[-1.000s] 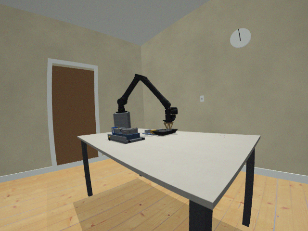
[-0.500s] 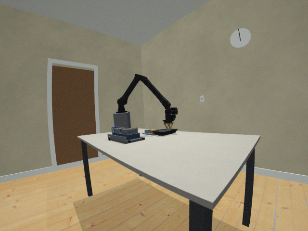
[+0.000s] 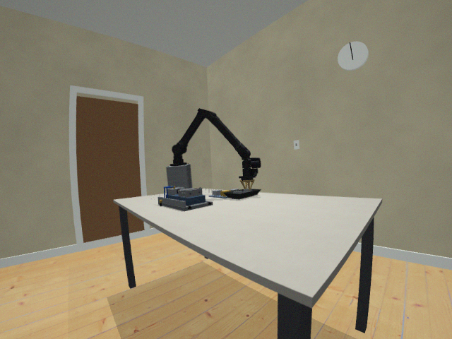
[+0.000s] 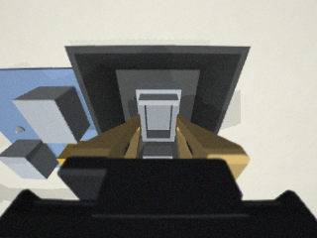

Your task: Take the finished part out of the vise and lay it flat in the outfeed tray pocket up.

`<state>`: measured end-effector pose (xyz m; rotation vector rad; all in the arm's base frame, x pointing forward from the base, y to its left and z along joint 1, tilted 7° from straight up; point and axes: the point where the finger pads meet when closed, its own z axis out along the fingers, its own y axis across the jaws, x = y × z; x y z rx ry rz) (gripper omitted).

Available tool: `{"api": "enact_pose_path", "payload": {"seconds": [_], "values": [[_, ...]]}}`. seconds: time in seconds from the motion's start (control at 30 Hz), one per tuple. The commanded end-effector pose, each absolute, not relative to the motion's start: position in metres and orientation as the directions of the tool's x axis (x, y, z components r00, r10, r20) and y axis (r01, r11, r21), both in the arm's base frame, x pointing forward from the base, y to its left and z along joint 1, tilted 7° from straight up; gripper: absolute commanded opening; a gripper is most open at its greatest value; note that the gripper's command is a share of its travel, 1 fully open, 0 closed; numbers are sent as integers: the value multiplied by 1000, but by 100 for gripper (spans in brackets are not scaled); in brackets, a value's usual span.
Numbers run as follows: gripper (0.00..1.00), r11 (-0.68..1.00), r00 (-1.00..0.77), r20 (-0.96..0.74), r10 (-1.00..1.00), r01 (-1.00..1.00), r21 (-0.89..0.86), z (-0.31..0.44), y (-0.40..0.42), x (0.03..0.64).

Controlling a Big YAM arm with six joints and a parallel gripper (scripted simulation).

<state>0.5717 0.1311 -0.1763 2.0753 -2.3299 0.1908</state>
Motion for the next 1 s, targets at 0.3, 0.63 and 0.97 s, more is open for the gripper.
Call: {"api": "enact_pose_path", "payload": {"seconds": [0.3,0.63,0.97], "values": [[0,106,-115,83,-990,-989,-105,-165,130,580],[64,106,-115,83,-990,-989,-105,-165,130,580],[64,106,-115,83,-990,-989,-105,-165,130,580]]}}
